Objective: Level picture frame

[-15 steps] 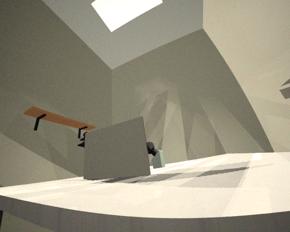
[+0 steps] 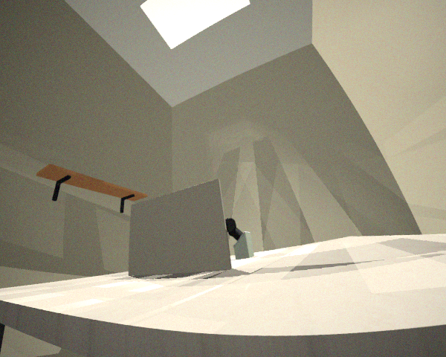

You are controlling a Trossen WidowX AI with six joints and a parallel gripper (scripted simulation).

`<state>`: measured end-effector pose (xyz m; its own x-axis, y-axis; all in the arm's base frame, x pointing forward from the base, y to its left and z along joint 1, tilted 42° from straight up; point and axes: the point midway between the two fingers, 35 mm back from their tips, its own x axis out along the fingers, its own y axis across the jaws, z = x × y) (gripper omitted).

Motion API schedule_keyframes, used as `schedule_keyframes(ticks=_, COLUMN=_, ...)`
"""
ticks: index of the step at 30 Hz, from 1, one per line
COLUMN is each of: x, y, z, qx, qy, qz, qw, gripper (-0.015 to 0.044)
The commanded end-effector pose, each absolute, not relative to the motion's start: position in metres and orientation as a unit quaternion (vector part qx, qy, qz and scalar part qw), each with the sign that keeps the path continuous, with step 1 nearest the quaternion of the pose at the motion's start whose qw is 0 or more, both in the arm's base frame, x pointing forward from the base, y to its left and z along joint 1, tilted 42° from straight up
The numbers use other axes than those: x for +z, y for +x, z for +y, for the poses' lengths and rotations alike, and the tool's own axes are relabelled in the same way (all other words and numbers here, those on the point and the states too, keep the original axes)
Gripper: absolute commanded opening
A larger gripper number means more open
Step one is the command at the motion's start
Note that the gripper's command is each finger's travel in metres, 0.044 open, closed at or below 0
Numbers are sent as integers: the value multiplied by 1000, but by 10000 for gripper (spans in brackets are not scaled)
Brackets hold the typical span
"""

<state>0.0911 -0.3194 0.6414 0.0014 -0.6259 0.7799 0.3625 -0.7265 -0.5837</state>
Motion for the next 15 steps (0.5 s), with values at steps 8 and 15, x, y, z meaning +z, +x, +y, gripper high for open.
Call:
schedule_keyframes(ticks=8, x=652, y=-46, z=-198, qx=-775, qy=-612, qz=160, qw=-22, gripper=260)
schedule_keyframes(ticks=15, x=629, y=-72, z=-93, qx=-748, qy=-571, qz=195, qw=-279, gripper=260)
